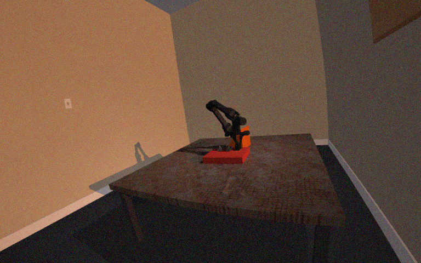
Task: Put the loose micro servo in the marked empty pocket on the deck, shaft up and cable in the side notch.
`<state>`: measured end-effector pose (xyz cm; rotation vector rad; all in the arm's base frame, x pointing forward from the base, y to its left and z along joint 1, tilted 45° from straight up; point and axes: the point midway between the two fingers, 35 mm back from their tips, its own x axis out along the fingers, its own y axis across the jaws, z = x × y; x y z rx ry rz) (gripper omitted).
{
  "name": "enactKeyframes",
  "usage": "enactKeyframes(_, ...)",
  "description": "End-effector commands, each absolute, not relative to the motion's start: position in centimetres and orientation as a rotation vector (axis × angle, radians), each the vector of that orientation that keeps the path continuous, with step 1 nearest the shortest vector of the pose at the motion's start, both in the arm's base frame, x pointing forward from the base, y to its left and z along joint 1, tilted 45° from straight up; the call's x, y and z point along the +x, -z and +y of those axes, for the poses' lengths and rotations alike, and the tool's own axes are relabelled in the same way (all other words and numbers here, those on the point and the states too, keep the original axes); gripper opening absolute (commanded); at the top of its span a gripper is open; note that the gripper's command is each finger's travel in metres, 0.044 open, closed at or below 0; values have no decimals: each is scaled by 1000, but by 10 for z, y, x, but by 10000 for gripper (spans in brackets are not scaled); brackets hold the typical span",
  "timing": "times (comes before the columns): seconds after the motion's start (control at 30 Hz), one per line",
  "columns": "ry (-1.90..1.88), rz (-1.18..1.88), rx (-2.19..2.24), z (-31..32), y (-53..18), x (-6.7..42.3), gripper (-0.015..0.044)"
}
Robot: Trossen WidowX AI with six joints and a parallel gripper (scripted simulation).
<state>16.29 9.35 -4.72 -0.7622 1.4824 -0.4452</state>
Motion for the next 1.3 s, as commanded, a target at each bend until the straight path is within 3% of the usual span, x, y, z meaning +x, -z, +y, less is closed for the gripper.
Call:
enactKeyframes(0.0, 441, 1480, -769, 91, 50, 163, 0)
enactKeyframes(1.2, 442, 1479, -770, 71, 70, 165, 0)
enactKeyframes(1.27, 442, 1480, -770, 73, 68, 165, 53)
